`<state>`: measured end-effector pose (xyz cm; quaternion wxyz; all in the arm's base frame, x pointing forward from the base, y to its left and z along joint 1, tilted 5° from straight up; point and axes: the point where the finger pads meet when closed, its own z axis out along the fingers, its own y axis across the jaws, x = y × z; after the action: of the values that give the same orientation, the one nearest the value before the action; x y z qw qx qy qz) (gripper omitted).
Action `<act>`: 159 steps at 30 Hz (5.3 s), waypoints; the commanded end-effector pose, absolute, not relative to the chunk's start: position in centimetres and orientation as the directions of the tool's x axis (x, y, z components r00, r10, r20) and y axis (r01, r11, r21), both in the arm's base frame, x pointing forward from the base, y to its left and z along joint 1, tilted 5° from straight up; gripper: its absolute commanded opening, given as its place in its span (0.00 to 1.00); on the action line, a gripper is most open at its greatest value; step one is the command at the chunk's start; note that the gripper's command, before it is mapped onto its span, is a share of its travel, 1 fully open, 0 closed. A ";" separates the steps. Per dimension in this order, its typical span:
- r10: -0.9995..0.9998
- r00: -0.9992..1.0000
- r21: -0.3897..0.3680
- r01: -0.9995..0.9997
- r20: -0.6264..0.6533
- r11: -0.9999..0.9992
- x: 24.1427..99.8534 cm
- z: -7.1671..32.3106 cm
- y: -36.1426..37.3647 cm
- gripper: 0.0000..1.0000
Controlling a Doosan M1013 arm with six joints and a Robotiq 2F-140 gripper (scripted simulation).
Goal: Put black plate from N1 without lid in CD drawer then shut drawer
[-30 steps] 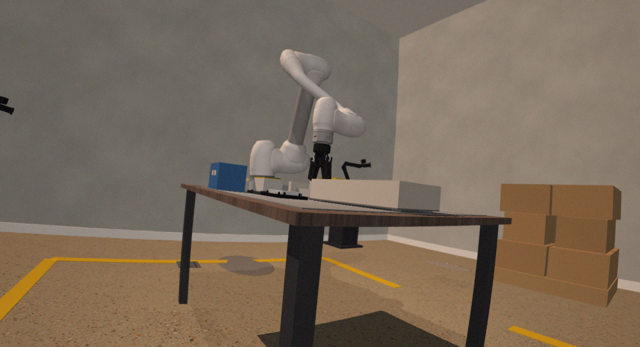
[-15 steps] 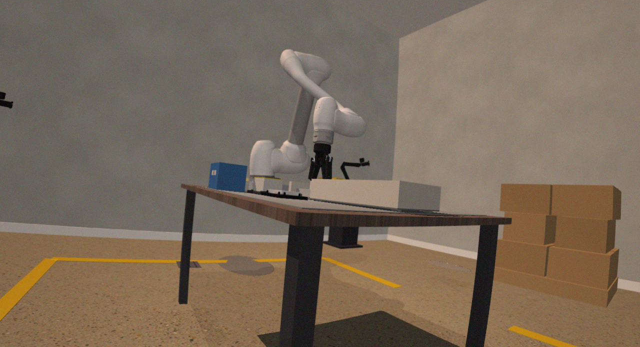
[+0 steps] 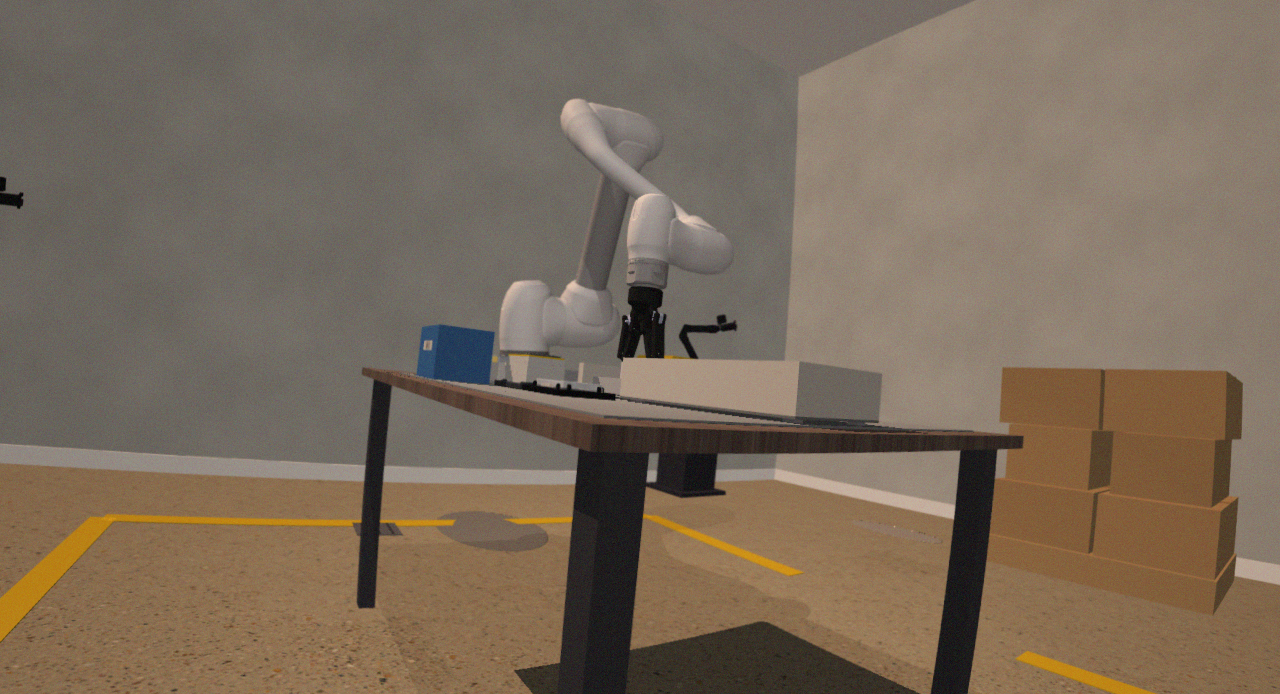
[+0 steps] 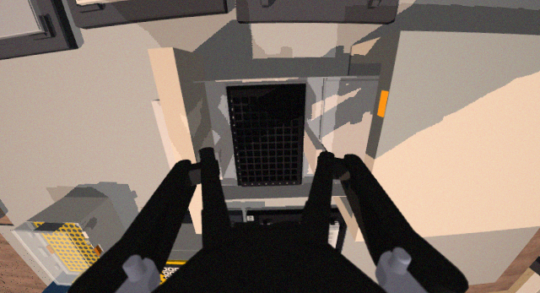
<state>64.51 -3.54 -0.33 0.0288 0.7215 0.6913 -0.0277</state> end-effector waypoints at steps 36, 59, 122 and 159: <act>0.996 0.043 0.002 0.999 -0.080 -0.043 64.4 -0.4 -3.5 0.00; 0.996 0.043 0.002 0.999 -0.080 -0.043 64.4 -0.4 -3.5 0.00; 0.996 0.043 0.002 0.999 -0.080 -0.043 64.4 -0.4 -3.5 0.66; 0.996 0.043 0.002 0.999 -0.080 -0.043 64.4 0.7 -3.4 0.66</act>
<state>64.40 -3.45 0.64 0.0284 0.7215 0.6913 -0.0280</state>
